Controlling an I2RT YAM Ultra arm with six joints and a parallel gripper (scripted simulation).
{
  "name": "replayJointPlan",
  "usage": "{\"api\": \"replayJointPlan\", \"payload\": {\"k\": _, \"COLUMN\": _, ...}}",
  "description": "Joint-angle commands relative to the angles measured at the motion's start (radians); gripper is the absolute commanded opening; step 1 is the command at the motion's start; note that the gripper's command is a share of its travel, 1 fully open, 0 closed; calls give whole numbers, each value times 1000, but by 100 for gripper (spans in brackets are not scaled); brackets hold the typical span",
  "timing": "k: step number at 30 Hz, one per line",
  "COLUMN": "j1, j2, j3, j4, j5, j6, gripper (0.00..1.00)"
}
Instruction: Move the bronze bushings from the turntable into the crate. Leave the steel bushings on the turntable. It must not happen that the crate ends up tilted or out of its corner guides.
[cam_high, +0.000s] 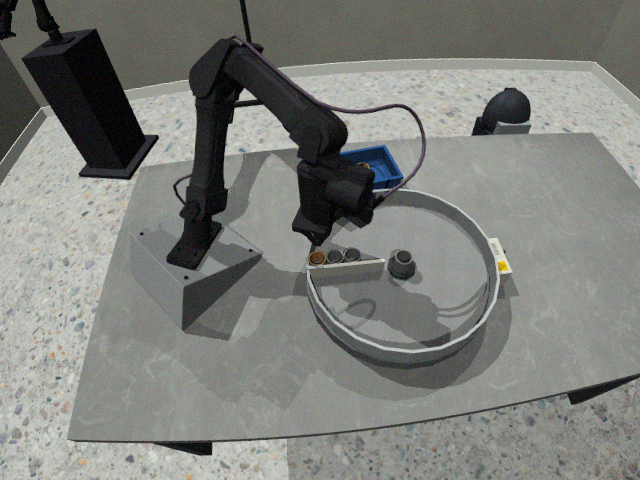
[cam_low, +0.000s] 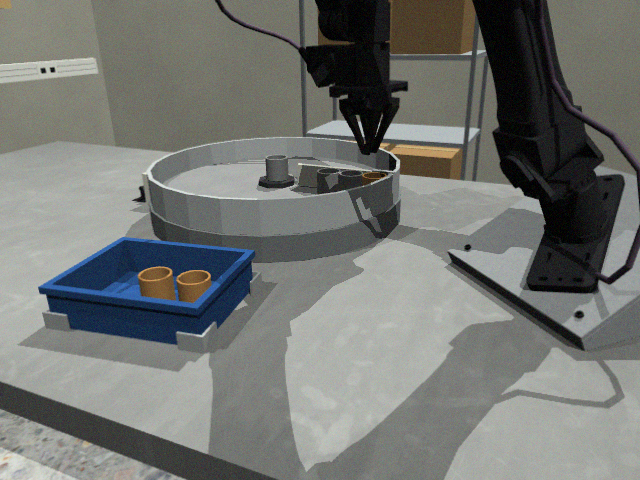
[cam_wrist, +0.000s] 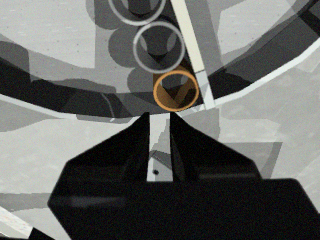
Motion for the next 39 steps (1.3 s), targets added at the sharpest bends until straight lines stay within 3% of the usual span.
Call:
{"api": "replayJointPlan", "payload": {"k": 1, "j1": -18, "j2": -14, "j3": 32, "j4": 10, "j5": -8, "j6": -4, "gripper": 15}}
{"api": "replayJointPlan", "payload": {"k": 39, "j1": -18, "j2": 11, "j3": 36, "j4": 10, "j5": -8, "j6": -3, "gripper": 15}}
